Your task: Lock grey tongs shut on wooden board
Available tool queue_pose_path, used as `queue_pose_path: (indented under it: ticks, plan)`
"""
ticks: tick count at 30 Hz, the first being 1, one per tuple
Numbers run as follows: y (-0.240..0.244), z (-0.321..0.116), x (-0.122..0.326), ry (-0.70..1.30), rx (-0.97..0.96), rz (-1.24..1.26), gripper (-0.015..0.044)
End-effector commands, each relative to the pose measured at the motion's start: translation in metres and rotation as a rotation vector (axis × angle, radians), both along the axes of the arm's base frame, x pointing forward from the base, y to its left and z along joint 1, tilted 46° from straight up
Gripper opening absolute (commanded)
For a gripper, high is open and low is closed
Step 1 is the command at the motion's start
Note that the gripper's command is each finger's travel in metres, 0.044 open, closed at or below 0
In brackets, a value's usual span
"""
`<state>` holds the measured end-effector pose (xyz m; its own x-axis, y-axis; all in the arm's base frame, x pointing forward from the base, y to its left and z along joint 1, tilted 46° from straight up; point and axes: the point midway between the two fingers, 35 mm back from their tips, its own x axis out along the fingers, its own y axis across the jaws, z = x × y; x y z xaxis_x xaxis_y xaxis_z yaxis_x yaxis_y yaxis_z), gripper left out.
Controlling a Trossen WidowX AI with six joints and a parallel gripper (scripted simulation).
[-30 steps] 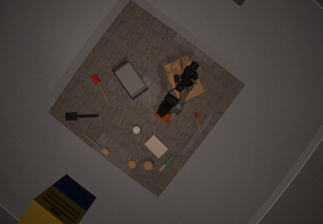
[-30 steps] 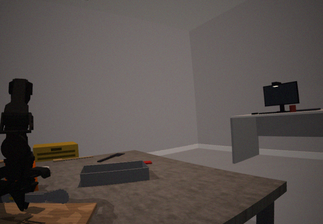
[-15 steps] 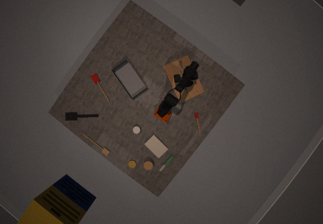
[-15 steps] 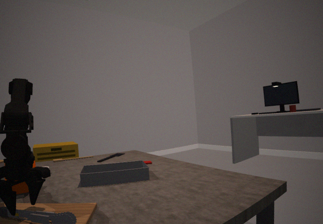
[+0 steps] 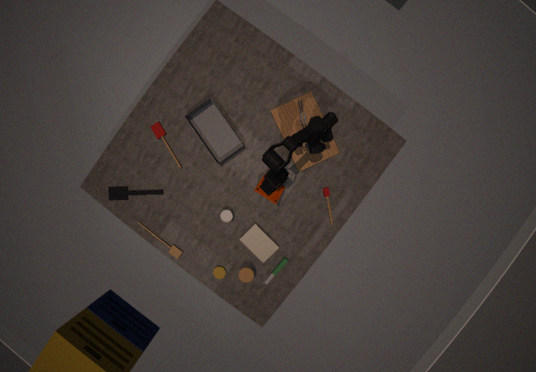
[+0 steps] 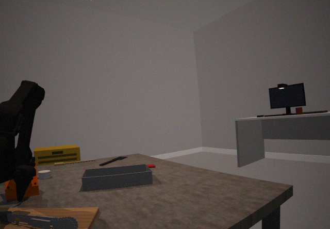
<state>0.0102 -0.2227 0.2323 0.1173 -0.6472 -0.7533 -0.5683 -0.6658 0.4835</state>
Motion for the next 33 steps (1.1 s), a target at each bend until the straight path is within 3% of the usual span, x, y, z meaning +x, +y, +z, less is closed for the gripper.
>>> queue_pose_path:
  ticks: [1, 10, 23, 33]
  plan:
    - [0.019, -0.009, -0.022, 0.022, 0.043, -0.002, 0.0440]
    - [0.067, -0.023, -0.052, 0.017, 0.091, -0.024, 0.0440]
    - [0.103, -0.023, -0.054, -0.012, -0.004, -0.102, 0.0440]
    - [0.122, 0.014, -0.048, 0.138, 0.083, -0.223, 0.0440]
